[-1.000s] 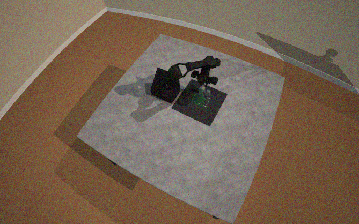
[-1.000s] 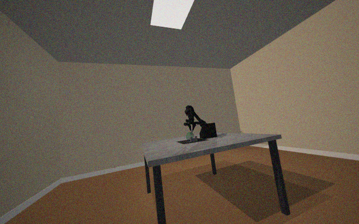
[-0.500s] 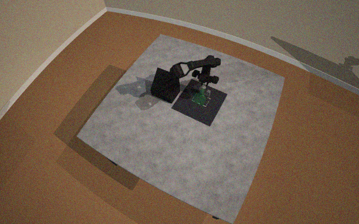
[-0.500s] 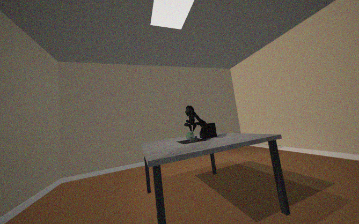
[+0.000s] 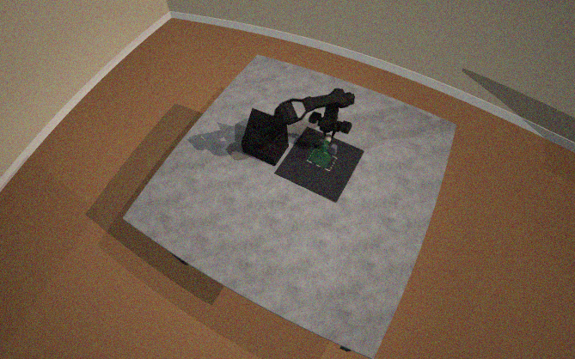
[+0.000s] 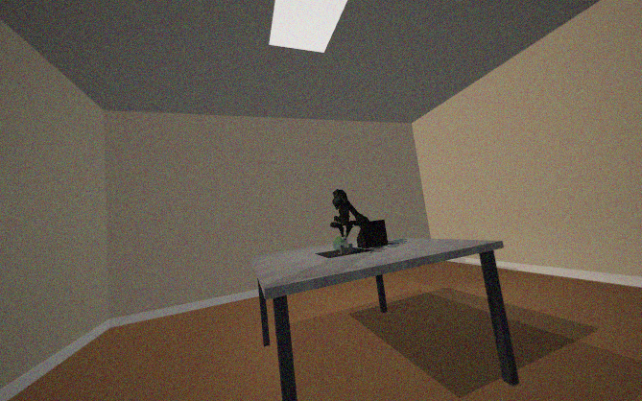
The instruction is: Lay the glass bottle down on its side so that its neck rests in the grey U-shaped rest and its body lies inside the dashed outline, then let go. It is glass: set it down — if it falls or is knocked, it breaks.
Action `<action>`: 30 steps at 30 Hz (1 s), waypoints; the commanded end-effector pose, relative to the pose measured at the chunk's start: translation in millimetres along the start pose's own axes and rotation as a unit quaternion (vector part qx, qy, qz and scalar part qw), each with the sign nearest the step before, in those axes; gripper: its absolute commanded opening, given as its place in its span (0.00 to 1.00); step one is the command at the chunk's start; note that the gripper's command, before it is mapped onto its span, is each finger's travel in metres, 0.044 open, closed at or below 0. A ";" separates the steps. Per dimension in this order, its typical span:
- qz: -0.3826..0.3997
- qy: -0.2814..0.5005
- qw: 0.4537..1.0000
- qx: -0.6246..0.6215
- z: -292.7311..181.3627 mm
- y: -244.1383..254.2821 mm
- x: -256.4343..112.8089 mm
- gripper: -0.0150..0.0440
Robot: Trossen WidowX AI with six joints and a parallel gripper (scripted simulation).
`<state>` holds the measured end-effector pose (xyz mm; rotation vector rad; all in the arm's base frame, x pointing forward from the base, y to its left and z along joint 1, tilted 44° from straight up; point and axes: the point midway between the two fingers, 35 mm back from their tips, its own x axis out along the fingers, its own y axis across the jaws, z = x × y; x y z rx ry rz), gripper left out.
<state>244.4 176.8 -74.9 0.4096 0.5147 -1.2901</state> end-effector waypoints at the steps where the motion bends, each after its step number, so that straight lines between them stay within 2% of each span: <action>1: -0.001 0.000 1.000 0.000 -8.1 -0.2 5.9 0.47; 30: 0.003 0.004 1.000 0.004 -22.5 0.2 16.6 0.47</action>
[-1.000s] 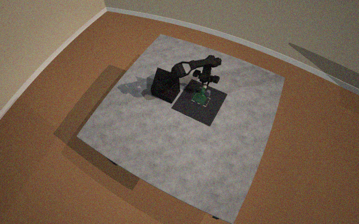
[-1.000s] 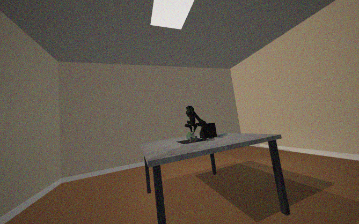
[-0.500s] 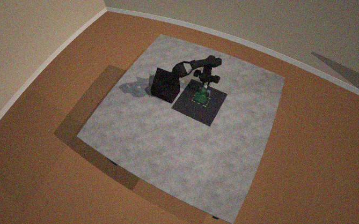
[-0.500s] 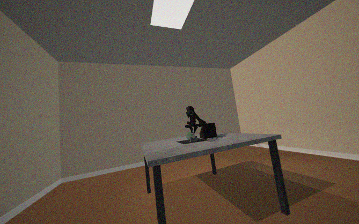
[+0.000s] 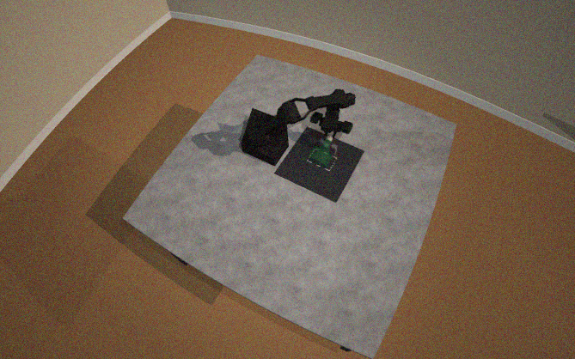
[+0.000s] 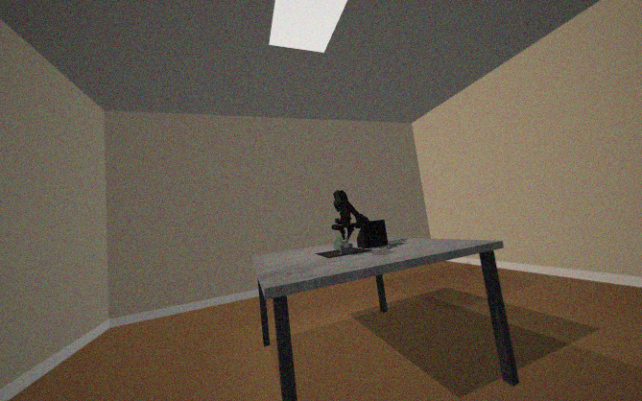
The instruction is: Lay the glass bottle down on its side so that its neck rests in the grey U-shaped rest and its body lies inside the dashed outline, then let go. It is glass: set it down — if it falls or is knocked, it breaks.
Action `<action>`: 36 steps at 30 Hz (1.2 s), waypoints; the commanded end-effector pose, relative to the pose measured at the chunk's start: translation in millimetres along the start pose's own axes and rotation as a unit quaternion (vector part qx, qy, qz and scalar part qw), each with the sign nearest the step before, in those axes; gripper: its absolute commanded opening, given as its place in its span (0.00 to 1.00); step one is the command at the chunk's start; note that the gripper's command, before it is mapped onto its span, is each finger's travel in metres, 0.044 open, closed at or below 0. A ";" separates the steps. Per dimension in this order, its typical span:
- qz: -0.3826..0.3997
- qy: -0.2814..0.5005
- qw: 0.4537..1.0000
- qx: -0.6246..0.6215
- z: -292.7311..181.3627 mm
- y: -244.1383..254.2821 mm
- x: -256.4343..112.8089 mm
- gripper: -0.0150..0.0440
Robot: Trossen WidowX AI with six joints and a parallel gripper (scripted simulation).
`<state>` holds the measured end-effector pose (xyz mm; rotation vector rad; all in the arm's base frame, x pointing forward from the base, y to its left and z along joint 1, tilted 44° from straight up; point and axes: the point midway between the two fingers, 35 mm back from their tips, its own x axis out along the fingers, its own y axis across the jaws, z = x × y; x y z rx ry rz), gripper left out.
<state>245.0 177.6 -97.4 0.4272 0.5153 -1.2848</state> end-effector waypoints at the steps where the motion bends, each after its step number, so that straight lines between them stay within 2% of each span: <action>1: 0.000 -0.001 1.000 -0.001 -4.1 -0.6 4.6 0.47; 36: 0.002 0.007 1.000 0.009 -18.7 -0.6 19.9 0.47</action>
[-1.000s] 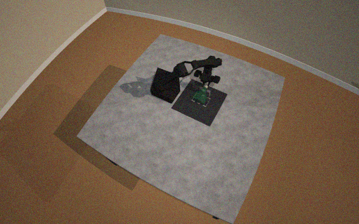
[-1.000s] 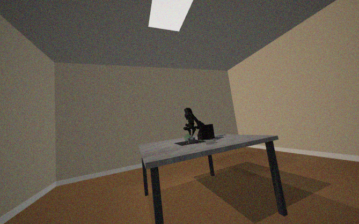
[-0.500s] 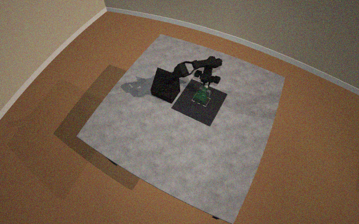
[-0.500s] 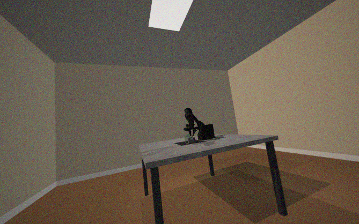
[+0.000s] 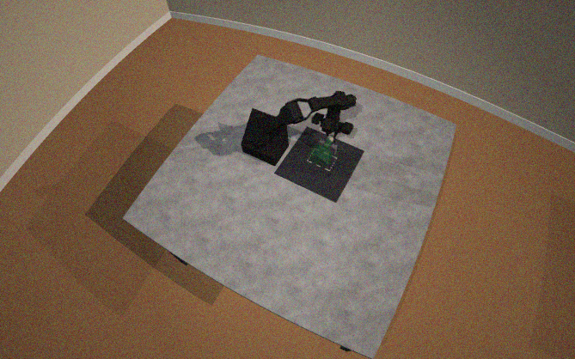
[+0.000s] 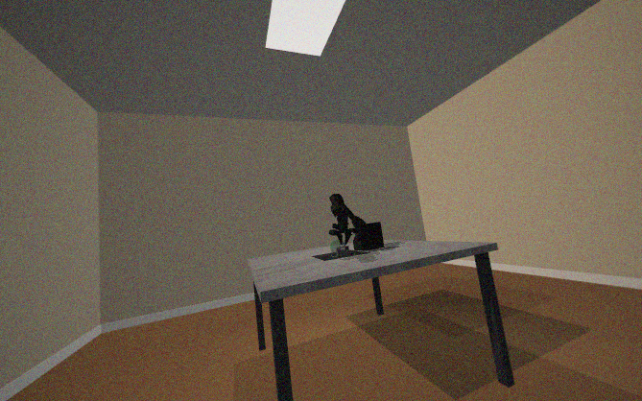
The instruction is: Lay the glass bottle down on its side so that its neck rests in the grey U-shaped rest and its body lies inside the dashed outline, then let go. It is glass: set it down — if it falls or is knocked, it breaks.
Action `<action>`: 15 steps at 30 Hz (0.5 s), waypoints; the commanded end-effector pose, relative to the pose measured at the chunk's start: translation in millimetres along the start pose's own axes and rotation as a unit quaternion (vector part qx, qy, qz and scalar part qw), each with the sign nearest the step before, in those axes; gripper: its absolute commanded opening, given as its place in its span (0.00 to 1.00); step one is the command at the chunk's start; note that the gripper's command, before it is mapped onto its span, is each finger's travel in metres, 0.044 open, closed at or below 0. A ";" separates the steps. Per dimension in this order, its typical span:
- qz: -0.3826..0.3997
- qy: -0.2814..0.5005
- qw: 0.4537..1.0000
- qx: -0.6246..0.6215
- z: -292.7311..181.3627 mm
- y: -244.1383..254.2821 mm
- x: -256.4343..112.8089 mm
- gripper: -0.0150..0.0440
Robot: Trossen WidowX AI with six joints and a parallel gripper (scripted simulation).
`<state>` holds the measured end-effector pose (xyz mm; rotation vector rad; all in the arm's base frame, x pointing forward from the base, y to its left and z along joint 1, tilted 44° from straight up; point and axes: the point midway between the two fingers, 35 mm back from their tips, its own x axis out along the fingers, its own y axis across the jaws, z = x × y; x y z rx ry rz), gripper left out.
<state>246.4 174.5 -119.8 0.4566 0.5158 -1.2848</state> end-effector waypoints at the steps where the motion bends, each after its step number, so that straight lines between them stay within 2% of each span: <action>1: 0.000 -0.001 1.000 -0.001 -2.7 -0.9 4.7 0.47; 15: 0.000 0.002 1.000 0.002 -3.5 -1.1 7.3 0.47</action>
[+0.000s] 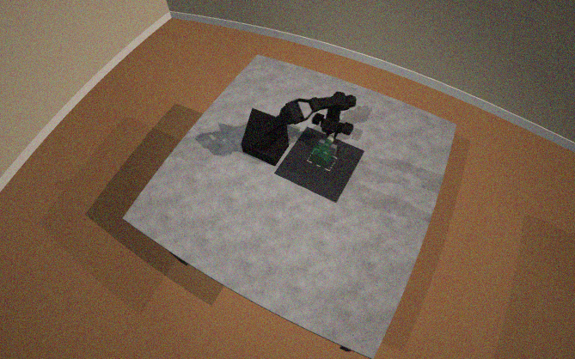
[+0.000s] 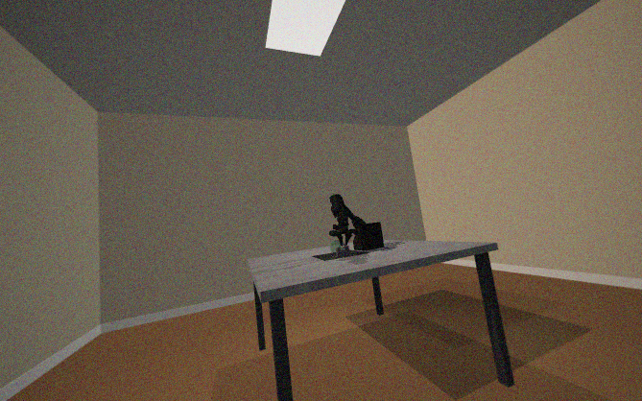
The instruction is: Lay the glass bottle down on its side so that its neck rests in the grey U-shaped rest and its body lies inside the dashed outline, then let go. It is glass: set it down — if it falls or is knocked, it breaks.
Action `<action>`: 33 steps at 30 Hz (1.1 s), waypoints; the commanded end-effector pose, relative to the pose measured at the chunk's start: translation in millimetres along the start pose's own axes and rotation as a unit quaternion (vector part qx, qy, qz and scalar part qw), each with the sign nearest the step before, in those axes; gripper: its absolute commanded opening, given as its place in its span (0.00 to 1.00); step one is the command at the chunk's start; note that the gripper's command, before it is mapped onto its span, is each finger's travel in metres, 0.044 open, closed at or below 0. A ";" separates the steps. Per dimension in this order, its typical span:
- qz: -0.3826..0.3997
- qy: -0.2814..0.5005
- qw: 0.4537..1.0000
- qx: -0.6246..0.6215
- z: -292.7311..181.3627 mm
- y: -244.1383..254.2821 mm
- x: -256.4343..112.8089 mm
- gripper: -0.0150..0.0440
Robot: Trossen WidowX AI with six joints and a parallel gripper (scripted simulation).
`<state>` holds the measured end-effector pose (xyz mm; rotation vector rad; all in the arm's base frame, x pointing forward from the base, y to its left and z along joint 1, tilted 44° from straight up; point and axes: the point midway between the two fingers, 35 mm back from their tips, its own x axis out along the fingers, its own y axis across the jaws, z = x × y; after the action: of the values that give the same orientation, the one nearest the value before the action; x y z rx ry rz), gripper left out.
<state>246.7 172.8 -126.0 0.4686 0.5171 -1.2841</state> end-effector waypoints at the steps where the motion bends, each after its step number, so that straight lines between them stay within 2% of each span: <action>1: 0.000 -0.001 1.000 -0.001 0.4 -0.9 2.4 0.47; 33: 0.004 0.008 1.000 0.006 0.2 -1.7 7.3 0.47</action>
<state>246.6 170.1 -132.2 0.4953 0.5216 -1.2763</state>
